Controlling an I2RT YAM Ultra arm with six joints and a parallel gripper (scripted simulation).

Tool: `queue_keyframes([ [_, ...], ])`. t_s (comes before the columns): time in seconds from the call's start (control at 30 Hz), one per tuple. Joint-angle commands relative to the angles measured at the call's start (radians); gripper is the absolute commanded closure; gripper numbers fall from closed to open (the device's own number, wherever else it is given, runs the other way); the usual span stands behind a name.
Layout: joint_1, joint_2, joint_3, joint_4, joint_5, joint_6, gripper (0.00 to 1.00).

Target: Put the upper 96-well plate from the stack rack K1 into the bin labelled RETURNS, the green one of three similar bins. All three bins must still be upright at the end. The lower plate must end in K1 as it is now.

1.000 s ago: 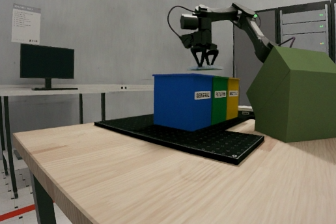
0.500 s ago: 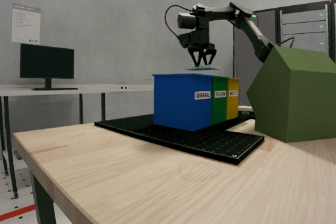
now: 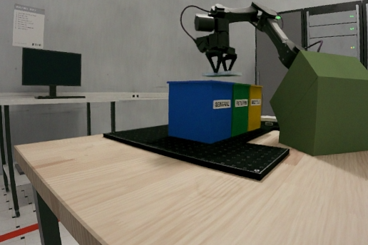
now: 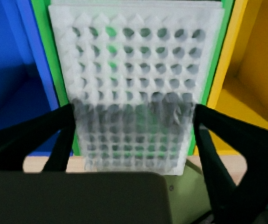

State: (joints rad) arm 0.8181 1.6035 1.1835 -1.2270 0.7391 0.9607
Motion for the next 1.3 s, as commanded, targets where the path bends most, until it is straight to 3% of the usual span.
queue_keyframes([
  [0.0, 0.029, 0.002, 0.029, -0.001, 0.013, 0.006, 1.0],
  [1.27, 0.033, 0.017, 0.029, 0.001, 0.013, 0.011, 1.0],
])
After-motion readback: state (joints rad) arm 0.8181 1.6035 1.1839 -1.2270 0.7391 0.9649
